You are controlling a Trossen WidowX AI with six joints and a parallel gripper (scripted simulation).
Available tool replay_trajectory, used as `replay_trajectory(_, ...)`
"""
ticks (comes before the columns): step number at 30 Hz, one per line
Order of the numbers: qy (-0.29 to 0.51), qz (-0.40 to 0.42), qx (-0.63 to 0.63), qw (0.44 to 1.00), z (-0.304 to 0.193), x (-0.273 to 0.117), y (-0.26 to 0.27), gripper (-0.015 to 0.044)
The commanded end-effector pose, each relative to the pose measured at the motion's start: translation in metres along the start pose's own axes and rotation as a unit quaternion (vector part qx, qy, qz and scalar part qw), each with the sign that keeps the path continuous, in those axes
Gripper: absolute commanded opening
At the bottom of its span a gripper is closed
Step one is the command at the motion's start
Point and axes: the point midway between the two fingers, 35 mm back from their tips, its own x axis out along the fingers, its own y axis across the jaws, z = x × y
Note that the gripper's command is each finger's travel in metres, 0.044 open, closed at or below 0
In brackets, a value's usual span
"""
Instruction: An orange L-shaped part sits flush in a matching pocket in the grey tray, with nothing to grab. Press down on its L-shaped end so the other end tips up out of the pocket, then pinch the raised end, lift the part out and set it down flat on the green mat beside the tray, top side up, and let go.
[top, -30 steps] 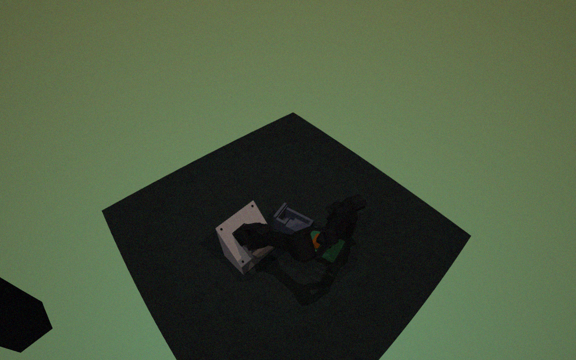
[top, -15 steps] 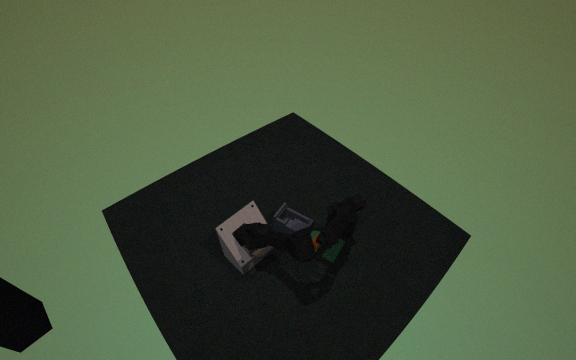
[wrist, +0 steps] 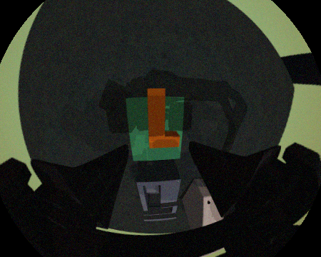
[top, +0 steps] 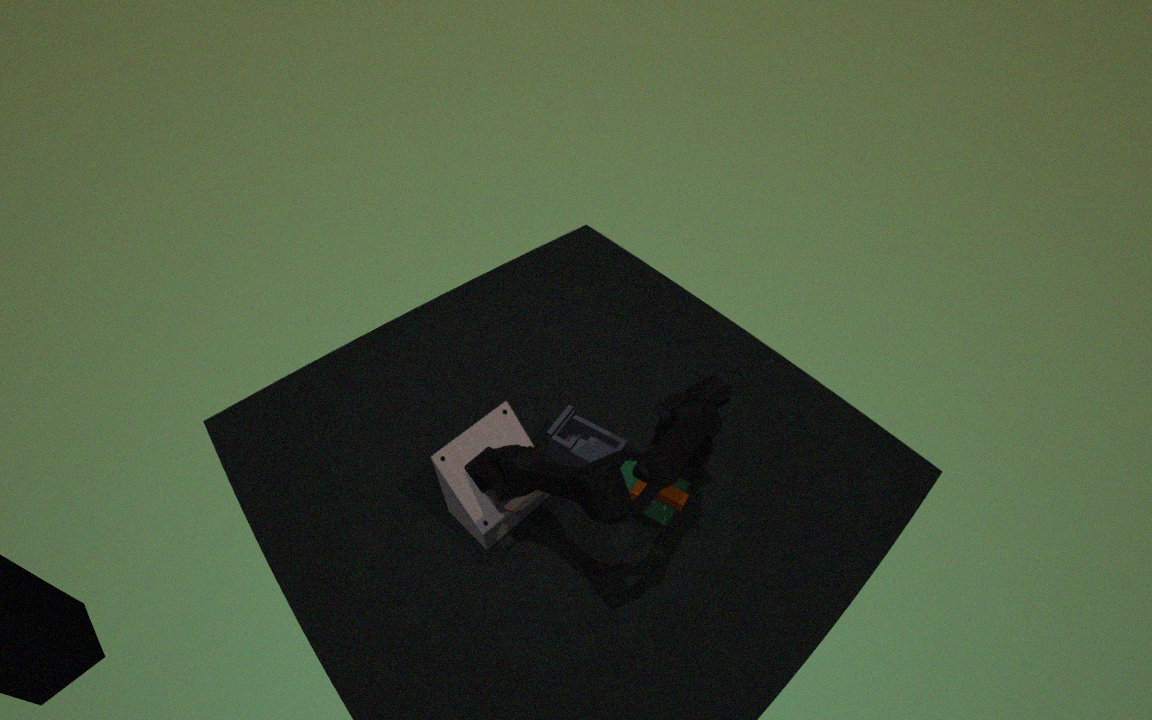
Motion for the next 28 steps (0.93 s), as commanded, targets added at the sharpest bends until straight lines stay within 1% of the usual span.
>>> replay_trajectory(1,-0.003,0.004,0.002,1.0,0.002,-0.049,0.001,0.04)
replay_trajectory(3,-0.004,0.003,0.001,1.0,0.002,-0.06,-0.001,0.04)
replay_trajectory(28,-0.003,0.007,-0.001,1.0,0.0,-0.055,0.001,0.04)
